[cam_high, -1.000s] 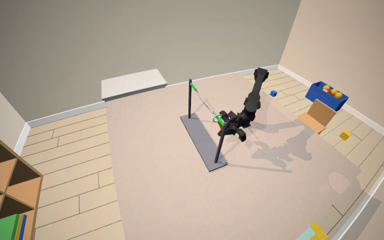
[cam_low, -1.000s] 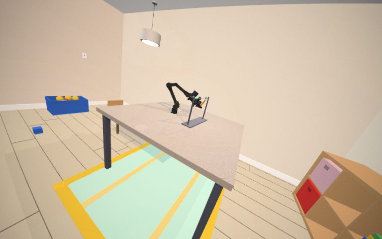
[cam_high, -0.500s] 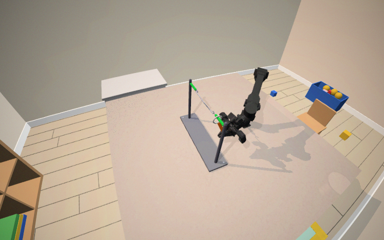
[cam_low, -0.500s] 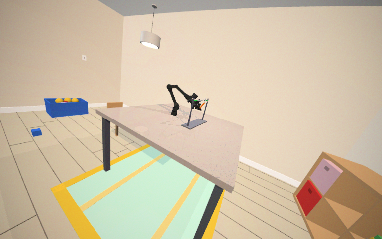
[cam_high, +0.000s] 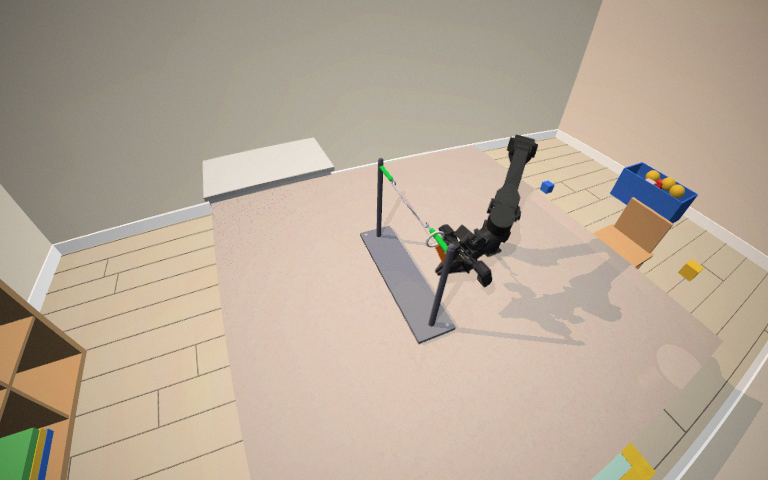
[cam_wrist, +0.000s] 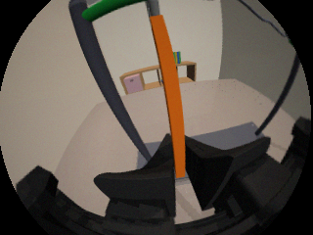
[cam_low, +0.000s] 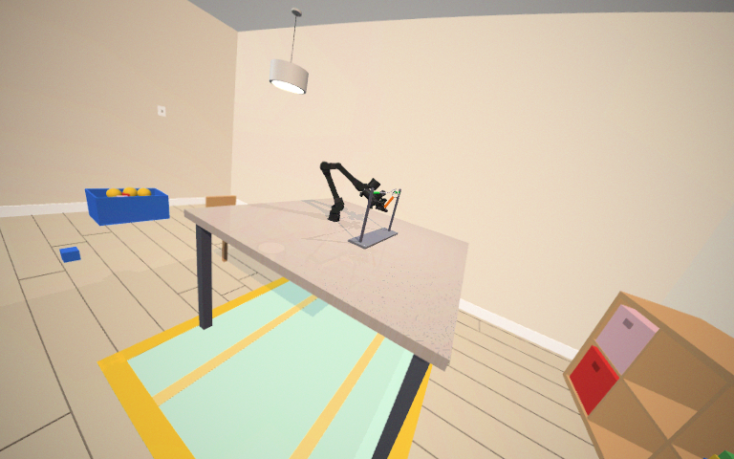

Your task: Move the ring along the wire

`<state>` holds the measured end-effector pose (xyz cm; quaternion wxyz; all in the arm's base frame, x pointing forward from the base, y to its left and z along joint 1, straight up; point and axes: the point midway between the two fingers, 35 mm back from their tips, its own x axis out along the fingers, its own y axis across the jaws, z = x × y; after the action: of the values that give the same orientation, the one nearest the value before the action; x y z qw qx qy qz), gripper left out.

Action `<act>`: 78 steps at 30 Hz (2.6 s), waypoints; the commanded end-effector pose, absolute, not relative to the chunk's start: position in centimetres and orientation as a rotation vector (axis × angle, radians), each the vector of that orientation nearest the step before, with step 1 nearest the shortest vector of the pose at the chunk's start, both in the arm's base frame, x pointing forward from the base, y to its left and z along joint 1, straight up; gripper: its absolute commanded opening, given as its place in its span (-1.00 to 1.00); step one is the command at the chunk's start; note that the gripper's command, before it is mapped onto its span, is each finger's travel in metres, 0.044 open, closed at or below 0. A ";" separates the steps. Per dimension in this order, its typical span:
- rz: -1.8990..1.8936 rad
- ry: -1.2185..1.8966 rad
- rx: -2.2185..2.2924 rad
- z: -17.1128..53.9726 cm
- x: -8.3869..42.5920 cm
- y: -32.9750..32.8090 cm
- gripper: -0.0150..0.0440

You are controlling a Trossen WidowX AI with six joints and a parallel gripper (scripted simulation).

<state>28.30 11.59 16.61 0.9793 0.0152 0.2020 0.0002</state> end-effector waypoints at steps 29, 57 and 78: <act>-0.005 0.410 0.033 18.5 23.7 11.5 0.05; 0.004 0.407 0.028 20.5 19.2 11.4 0.94; 0.004 0.407 0.028 20.5 19.2 11.4 1.00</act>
<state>19.17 11.46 20.44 0.9789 0.0123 0.2040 0.0043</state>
